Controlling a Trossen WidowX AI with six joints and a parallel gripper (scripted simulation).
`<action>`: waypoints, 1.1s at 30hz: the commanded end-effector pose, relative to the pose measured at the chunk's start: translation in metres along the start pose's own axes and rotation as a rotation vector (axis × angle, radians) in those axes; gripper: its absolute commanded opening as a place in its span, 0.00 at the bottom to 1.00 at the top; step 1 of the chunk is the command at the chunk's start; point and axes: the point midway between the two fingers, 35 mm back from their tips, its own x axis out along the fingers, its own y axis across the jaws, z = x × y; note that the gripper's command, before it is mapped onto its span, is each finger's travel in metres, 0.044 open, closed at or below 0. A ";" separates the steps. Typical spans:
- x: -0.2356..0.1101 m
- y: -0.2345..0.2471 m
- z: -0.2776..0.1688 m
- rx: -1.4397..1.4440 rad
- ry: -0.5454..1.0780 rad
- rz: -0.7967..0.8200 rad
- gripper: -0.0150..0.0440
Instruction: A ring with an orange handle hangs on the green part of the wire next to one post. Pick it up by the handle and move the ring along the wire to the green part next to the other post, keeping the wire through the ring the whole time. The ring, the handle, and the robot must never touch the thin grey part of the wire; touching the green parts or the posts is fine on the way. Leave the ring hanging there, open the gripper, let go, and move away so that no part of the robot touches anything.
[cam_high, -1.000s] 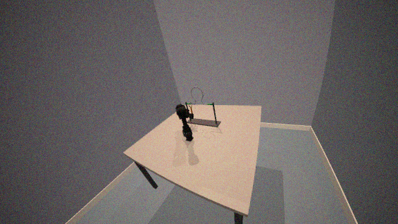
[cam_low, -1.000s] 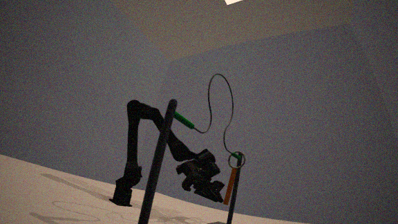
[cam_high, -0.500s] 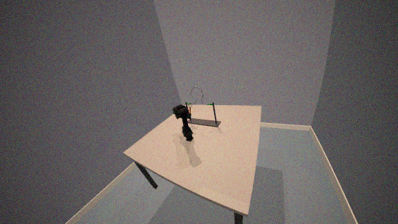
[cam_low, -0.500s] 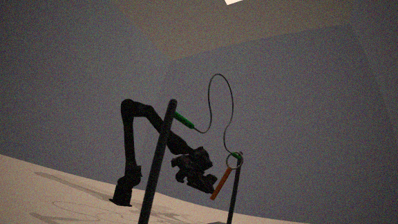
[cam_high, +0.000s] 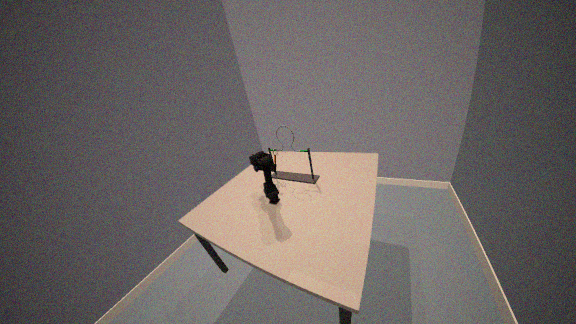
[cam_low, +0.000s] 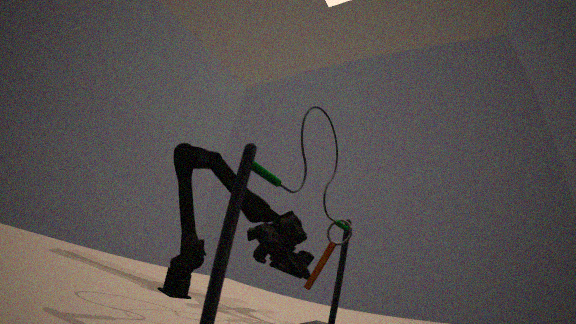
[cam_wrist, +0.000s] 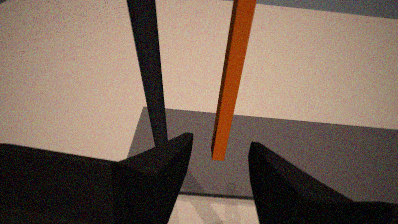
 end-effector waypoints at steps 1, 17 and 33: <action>0.000 -0.001 0.001 0.005 -0.005 -0.004 0.53; -0.050 -0.002 0.001 -0.002 -0.005 0.002 1.00; -0.050 -0.002 0.001 -0.002 -0.005 0.002 1.00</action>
